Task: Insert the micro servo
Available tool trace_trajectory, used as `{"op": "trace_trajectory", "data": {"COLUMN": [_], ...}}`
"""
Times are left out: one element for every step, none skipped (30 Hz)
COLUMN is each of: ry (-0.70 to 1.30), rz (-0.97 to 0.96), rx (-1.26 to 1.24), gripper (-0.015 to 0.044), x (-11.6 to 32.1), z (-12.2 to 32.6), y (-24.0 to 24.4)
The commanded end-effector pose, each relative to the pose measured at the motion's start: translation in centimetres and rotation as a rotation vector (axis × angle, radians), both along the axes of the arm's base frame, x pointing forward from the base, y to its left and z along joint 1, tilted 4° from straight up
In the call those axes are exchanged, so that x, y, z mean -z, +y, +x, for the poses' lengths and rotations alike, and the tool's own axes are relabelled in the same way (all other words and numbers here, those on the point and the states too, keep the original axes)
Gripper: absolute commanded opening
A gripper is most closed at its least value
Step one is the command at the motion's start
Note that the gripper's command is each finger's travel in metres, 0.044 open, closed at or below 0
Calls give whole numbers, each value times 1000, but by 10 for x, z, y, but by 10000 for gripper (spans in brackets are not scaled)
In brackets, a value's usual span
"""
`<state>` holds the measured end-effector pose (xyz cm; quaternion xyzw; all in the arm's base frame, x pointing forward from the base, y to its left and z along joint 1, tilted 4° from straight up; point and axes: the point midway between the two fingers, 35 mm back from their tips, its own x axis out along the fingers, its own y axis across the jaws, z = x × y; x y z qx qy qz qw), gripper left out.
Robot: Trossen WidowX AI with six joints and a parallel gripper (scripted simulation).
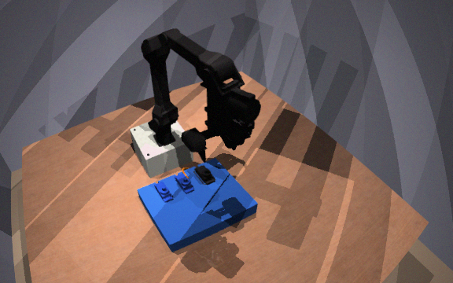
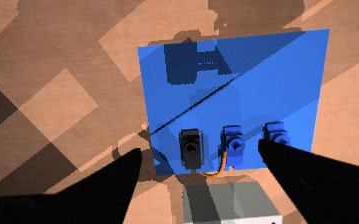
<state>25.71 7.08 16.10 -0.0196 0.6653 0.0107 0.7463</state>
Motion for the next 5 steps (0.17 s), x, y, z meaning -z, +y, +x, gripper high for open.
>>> {"op": "trace_trajectory", "data": {"ry": [2, 2, 2, 2, 2], "rz": [-1, -1, -1, -1, -1], "rx": [4, 4, 4, 4, 4], "gripper": [440, 440, 440, 440, 440], "x": [0, 0, 0, 0, 0], "z": [-1, -1, -1, -1, -1], "y": [0, 0, 0, 0, 0]}}
